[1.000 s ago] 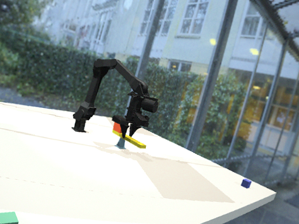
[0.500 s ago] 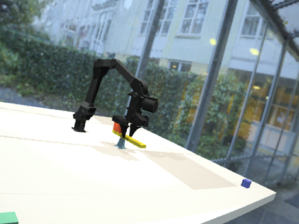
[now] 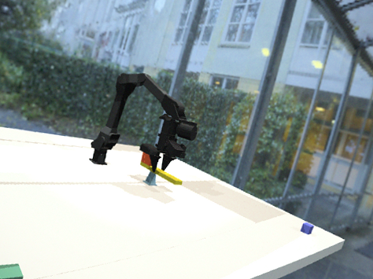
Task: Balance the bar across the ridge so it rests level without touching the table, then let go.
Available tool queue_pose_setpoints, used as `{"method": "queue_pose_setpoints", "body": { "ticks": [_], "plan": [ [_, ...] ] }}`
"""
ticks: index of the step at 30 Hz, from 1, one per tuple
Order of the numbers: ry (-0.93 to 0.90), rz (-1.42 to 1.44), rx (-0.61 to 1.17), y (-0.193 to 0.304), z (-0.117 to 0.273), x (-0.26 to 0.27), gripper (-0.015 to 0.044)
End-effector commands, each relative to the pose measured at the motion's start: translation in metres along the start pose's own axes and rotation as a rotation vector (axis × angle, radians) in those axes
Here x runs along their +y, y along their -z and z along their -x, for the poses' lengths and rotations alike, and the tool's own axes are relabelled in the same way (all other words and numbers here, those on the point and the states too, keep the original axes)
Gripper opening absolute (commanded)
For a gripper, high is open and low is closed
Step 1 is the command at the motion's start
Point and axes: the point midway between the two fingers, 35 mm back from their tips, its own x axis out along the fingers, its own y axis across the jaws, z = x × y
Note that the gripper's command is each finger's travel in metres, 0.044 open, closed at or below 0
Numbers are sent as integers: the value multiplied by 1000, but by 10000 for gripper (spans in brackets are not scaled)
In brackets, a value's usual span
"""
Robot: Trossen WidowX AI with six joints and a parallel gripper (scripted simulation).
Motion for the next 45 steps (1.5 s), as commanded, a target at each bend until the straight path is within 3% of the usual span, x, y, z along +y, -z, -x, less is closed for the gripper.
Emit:
{"method": "queue_pose_setpoints", "body": {
  "ticks": [1, 3, 13, 17, 25, 45],
  "plan": [
    [0, 0, 0, 0, 0, 0, 185],
    [0, 0, 0, 0, 0, 0, 185],
    [0, 0, 0, 0, 0, 0, 440],
    [0, 0, 0, -1, 8, 1, 440],
    [0, 0, 0, -1, 98, 1, 440],
    [0, 0, 0, 0, 100, 0, 440]
  ]
}}
